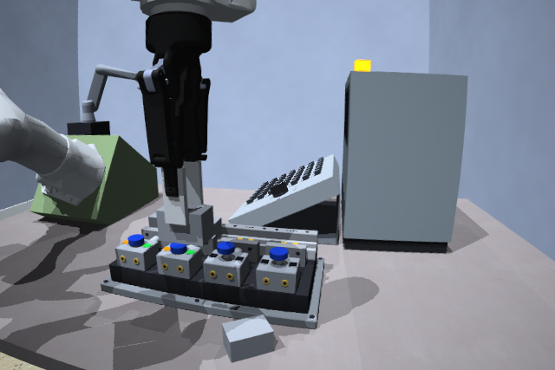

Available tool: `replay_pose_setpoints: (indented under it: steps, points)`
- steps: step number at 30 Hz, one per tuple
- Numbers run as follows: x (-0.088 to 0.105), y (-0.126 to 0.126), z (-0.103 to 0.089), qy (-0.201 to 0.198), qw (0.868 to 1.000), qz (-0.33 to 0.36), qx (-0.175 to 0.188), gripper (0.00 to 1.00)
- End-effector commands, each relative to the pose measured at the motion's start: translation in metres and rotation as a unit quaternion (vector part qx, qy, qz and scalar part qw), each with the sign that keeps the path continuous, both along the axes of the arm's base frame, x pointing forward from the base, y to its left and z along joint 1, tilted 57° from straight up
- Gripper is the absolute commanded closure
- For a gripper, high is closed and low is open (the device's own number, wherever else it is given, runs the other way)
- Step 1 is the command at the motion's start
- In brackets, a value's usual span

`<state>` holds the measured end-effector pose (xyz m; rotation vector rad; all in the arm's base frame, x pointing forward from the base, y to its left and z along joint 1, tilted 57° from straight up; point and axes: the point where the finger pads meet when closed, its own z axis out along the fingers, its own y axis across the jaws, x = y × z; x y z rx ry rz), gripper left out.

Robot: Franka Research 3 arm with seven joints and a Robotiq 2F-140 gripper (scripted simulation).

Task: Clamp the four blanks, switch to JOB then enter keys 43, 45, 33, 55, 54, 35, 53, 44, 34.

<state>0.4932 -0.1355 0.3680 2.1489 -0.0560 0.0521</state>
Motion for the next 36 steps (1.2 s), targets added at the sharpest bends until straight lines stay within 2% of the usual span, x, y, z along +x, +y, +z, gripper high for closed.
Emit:
replay_pose_setpoints:
  steps: [1, 7, 10, 13, 19, 22, 24, 27, 36]
  points:
    - [-0.003, 0.003, 0.002, 0.006, 1.0, -0.001, -0.002, 1.0]
    - [0.0, 0.007, -0.004, 0.006, 1.0, 0.0, -0.002, 1.0]
    - [0.006, 0.022, -0.021, 0.005, 1.0, 0.001, -0.002, 1.0]
    - [0.015, 0.045, -0.052, 0.004, 1.0, 0.002, -0.002, 1.0]
    - [0.025, 0.093, -0.128, 0.003, 1.0, 0.0, -0.002, 1.0]
    - [0.025, 0.106, -0.155, 0.002, 1.0, -0.002, -0.002, 1.0]
    - [0.025, 0.106, -0.155, 0.002, 1.0, -0.002, -0.002, 1.0]
    - [0.025, 0.112, -0.166, 0.002, 1.0, -0.003, -0.002, 1.0]
    - [0.024, 0.112, -0.167, 0.002, 1.0, -0.003, -0.002, 1.0]
